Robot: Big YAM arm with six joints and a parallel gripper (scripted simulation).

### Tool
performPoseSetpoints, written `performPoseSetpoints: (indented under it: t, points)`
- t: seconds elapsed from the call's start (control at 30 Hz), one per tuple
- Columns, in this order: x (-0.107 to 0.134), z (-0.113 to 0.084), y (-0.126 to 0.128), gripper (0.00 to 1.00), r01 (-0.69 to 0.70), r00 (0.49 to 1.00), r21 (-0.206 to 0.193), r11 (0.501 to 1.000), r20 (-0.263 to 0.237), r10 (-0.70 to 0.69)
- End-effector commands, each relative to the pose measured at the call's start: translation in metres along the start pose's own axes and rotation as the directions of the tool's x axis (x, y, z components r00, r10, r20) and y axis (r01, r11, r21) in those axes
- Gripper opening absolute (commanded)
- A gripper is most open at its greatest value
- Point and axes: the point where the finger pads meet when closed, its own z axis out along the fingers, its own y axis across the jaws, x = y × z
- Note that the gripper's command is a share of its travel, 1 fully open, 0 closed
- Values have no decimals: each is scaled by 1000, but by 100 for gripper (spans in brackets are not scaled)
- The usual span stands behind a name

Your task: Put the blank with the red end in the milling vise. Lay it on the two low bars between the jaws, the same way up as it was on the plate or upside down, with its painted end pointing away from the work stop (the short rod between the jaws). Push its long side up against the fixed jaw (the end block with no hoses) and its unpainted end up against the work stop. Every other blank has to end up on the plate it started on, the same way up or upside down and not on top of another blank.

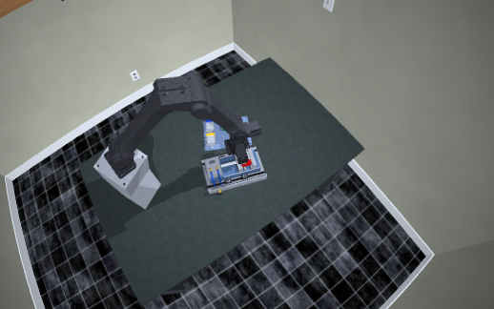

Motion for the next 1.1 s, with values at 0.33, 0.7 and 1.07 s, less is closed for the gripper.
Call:
performPoseSetpoints:
  t: [0.33,0.7,1.07]
  points:
    - [-2,-10,15,0,-14,1000,-35,999,1,14]
    - [-2,-8,14,0,-14,1000,-33,999,1,14]
    - [-4,9,13,0,-10,1000,-23,1000,3,11]
